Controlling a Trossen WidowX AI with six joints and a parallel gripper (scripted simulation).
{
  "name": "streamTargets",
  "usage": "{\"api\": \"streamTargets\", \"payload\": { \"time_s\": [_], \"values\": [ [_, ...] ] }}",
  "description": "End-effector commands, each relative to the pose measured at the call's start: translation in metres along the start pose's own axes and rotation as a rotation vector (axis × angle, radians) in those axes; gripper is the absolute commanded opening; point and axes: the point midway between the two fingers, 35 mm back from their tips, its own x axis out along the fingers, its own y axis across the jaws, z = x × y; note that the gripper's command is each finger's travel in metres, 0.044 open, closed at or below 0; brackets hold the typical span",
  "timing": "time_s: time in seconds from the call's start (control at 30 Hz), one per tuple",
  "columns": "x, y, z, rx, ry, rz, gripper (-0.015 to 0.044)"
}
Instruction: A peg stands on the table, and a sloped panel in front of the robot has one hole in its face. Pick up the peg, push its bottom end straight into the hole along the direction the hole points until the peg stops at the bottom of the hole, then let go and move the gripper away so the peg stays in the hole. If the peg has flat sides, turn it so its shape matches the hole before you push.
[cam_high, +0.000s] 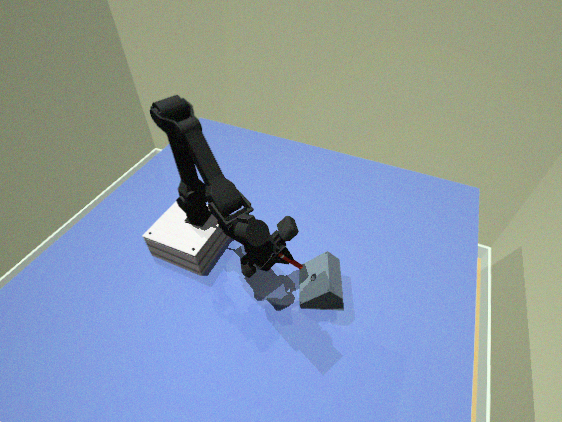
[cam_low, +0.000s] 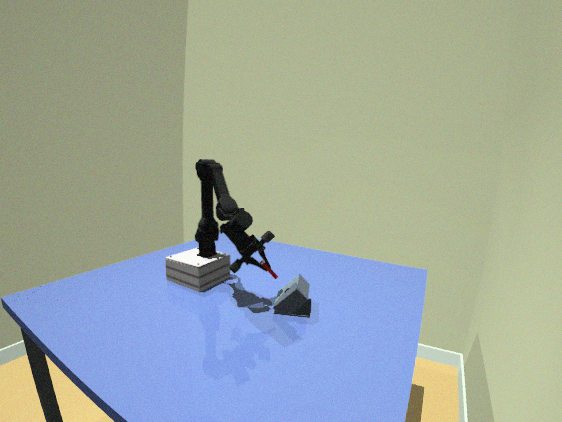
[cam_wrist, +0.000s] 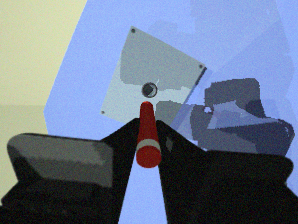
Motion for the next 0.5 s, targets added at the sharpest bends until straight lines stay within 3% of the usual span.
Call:
{"api": "streamTargets", "payload": {
  "time_s": [0.0, 0.47],
  "values": [
    [0.005, -0.003, 0.000, 0.013, -0.002, -0.003, 0.0000],
    [0.019, -0.005, 0.003, 0.029, -0.017, 0.012, 0.0000]
  ]
}}
